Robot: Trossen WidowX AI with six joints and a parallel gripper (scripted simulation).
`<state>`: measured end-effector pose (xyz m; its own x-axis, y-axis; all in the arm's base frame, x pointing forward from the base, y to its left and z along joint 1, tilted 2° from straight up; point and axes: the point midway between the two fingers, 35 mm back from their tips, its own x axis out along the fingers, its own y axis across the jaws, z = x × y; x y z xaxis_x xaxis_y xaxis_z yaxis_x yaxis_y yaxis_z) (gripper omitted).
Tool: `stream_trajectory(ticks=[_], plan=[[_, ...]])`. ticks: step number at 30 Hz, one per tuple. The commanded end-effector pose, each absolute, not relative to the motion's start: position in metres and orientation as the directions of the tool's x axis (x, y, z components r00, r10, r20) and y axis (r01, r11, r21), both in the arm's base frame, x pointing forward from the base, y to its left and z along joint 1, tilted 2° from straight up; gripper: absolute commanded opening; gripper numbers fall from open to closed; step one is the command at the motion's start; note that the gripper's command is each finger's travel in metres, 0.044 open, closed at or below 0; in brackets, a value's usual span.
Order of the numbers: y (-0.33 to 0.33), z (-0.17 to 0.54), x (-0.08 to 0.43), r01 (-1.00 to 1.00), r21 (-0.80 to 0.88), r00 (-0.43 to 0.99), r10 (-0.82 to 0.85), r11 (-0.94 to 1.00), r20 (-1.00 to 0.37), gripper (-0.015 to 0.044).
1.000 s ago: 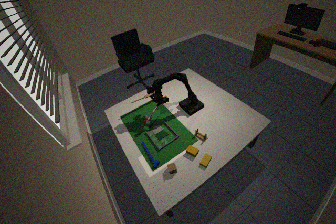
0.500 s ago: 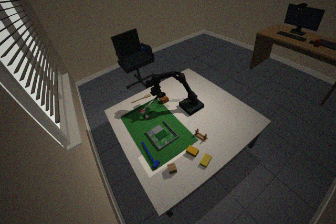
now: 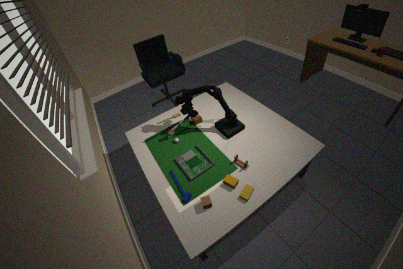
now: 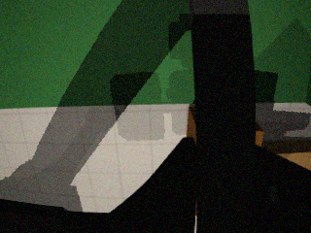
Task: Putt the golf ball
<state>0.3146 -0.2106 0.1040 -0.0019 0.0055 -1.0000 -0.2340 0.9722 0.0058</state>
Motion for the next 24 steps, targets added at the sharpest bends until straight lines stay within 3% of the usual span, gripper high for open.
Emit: stream_trajectory(ticks=[1,24], plan=[[-0.21,0.088,0.314,-0.227,0.007,-0.001,0.006,0.974,-1.0,0.0],[-0.21,0.057,0.314,-0.227,0.007,-0.002,0.007,0.974,-1.0,0.0]])
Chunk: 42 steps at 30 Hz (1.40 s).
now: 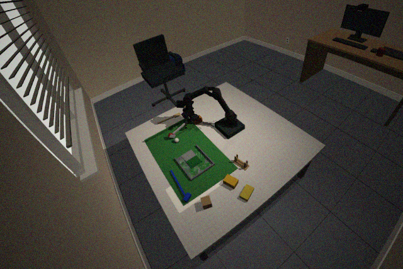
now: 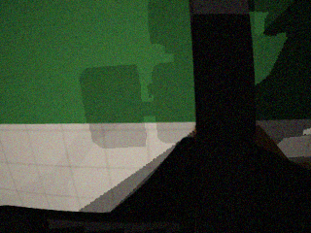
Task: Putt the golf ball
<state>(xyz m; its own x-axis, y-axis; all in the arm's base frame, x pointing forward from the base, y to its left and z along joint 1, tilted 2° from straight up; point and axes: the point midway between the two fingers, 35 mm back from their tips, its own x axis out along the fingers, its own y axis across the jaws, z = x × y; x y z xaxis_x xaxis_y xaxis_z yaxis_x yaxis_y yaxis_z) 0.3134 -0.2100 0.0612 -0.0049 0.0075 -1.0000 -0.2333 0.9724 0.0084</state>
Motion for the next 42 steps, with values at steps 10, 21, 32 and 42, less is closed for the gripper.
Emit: stream_trajectory(ticks=[10,21,32,42], plan=[[-0.21,0.058,0.313,-0.233,0.009,-0.006,0.008,0.972,-1.0,0.0],[-0.237,0.056,0.32,-0.228,0.005,-0.002,0.005,0.974,-1.0,0.0],[-0.237,0.054,0.318,-0.224,0.011,-0.006,0.01,0.974,-1.0,0.0],[-0.122,0.057,0.298,-0.227,0.014,-0.003,0.014,0.974,-1.0,0.0]])
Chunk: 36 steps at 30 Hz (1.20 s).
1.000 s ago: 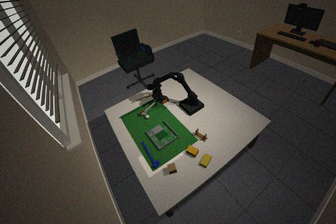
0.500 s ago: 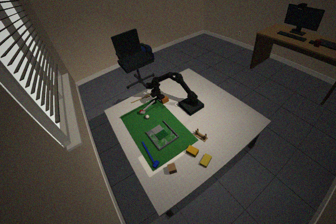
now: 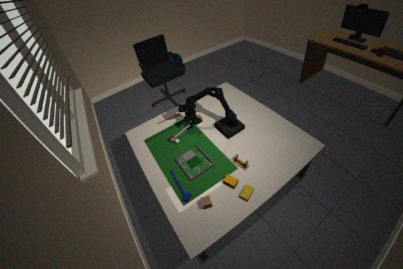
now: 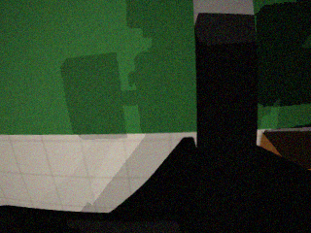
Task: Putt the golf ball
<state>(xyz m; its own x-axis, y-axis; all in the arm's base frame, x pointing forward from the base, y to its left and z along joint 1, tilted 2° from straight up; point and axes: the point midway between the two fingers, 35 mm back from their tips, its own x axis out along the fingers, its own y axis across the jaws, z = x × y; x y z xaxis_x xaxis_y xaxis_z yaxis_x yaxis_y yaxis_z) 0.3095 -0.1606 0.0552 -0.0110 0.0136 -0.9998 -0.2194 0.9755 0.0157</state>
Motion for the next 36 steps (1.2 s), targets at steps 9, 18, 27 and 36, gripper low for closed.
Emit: stream_trajectory(ticks=[9,18,27,36], plan=[[-0.105,0.064,0.291,-0.227,0.015,-0.003,0.015,0.974,-1.0,0.0],[-0.105,0.112,0.291,-0.227,0.015,-0.003,0.015,0.974,-1.0,0.0],[-0.105,0.108,0.289,-0.233,0.022,-0.016,0.019,0.972,-1.0,0.0],[-0.105,0.108,0.289,-0.233,0.022,-0.016,0.019,0.972,-1.0,0.0]])
